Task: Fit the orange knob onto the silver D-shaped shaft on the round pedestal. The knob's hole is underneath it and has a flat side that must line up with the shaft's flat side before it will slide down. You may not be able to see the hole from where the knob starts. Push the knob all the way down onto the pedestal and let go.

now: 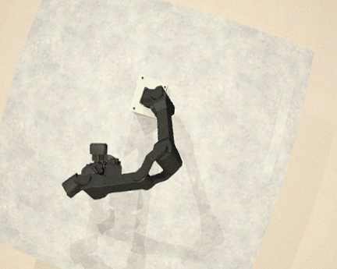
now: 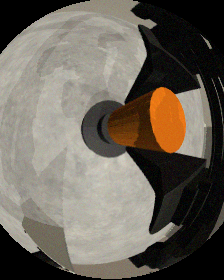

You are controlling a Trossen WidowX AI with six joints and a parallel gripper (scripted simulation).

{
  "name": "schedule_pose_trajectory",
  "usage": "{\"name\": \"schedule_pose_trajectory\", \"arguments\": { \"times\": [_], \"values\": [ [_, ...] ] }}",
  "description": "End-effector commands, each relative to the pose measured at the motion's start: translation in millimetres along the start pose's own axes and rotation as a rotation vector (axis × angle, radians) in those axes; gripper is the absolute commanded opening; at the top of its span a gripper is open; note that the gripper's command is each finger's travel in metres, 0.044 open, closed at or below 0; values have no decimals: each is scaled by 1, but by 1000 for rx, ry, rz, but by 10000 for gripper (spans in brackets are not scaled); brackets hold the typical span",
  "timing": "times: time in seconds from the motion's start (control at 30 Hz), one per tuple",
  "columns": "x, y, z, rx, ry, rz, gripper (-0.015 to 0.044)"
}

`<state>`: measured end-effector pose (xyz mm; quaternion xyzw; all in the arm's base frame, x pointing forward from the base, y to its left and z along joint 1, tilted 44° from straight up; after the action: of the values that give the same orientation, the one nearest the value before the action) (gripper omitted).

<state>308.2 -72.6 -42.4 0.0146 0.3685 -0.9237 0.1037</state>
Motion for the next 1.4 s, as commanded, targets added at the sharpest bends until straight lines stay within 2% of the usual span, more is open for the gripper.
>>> {"name": "schedule_pose_trajectory", "arguments": {
  "times": [0.0, 1.37],
  "values": [
    [0, 0, 0, -3, 4, 7, 0],
    [-3, 4, 1, -2, 4, 18, 0]
  ]
}}
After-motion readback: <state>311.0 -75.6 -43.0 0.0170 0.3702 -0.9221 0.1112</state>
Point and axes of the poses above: the point midway between the two fingers, 35 mm back from their tips, its own z axis back along the fingers, its own x axis across the jaws, y = z × x, the point moved 2 cm from there along z, back along the fingers, and after that the axes turned 7 degrees about -z, right-handed, at the moved point
